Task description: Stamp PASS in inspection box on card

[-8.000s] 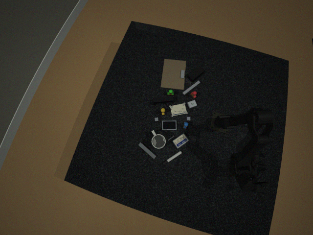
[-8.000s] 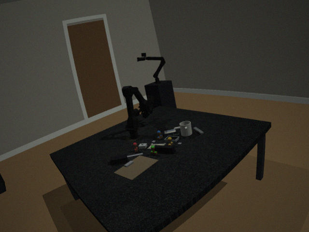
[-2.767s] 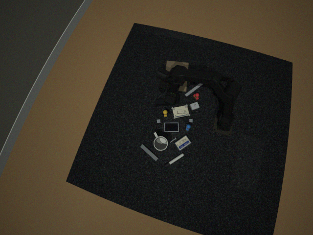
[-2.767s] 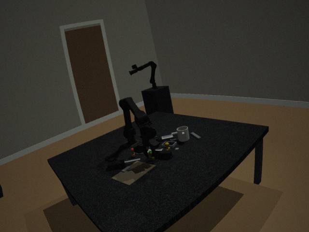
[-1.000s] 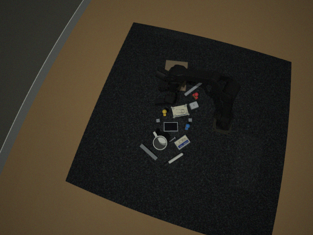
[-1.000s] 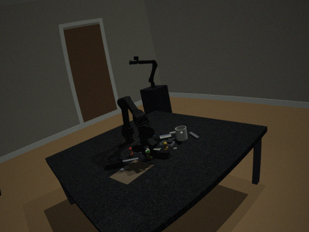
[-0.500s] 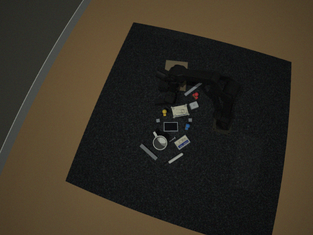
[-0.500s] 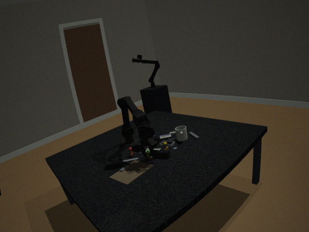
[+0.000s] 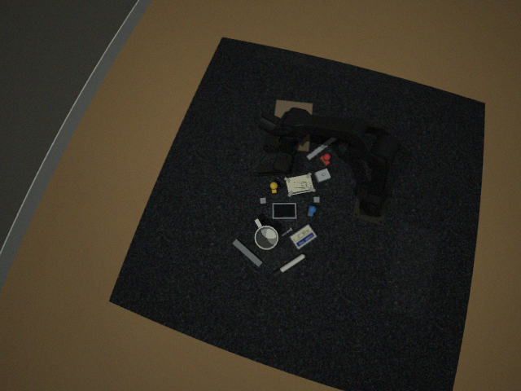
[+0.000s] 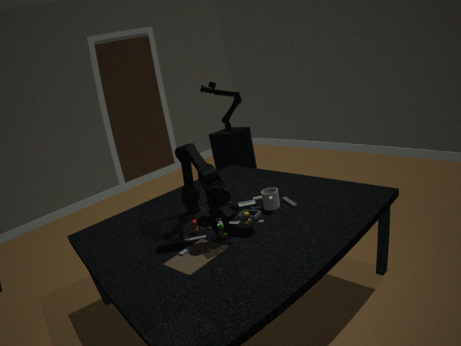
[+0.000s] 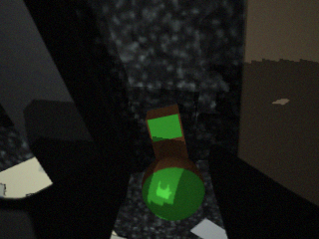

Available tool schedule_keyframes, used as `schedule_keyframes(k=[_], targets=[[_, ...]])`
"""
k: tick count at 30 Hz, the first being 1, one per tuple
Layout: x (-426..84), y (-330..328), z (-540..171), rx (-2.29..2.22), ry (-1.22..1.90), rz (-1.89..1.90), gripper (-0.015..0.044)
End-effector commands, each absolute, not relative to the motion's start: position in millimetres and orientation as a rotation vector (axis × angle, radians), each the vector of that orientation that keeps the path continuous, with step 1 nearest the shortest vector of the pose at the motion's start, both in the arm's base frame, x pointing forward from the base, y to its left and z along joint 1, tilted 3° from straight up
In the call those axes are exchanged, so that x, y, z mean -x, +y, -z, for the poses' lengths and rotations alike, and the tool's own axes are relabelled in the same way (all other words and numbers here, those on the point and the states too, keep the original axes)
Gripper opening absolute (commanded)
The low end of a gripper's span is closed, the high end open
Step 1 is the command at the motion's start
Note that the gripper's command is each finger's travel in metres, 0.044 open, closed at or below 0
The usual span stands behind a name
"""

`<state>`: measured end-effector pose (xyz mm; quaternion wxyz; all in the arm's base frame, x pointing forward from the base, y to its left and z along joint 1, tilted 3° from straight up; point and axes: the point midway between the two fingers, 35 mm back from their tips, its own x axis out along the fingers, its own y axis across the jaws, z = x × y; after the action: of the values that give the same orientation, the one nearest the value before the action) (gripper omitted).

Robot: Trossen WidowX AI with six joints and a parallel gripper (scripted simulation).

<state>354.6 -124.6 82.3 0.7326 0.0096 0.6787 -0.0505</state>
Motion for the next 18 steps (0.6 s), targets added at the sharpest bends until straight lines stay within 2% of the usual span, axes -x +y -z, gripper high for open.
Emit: schedule_keyframes(k=[1,17,18], targets=[[-354.3,-125.2,-81.4,-0.020,1.496,0.113,0.0184],[-354.3,-125.2,-81.4,-0.020,1.496,0.113,0.0078],[-354.3,-125.2,-81.5,-0.020,1.496,0.113,0.0052]])
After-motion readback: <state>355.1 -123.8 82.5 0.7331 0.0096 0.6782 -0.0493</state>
